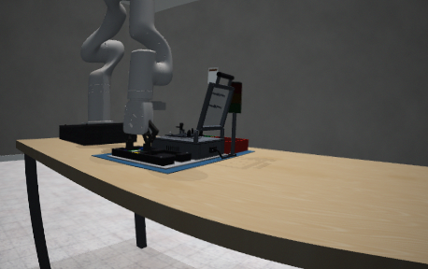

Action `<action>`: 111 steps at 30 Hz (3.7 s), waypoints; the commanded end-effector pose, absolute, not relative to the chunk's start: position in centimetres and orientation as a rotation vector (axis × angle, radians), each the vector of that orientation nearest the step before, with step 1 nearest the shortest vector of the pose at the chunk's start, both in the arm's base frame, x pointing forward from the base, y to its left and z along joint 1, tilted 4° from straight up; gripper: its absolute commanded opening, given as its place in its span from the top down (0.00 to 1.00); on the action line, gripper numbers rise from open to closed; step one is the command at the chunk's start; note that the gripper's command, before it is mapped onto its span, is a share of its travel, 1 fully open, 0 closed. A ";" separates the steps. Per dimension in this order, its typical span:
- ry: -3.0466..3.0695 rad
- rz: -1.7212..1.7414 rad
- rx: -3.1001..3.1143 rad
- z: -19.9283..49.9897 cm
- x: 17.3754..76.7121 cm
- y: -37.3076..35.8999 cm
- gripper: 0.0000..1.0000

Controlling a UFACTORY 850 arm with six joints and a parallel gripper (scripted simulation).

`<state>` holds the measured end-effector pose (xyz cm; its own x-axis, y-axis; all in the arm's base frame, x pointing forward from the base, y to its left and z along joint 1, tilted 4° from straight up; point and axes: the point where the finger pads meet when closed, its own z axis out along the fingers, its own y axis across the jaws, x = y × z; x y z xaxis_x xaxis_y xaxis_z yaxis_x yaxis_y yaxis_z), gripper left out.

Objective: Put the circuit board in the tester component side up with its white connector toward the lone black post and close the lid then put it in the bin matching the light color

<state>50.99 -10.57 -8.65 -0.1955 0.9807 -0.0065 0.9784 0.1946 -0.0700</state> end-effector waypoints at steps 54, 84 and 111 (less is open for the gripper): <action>-2.399 0.089 -1.968 -8.5 51.1 -10.6 0.21; -2.399 0.089 -1.968 -5.6 51.3 -10.5 0.21; -2.399 0.089 -1.968 0.8 51.7 -10.4 0.21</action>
<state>51.53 -10.42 -1.07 -0.1955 0.9807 -0.0069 0.9784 0.1945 -0.0698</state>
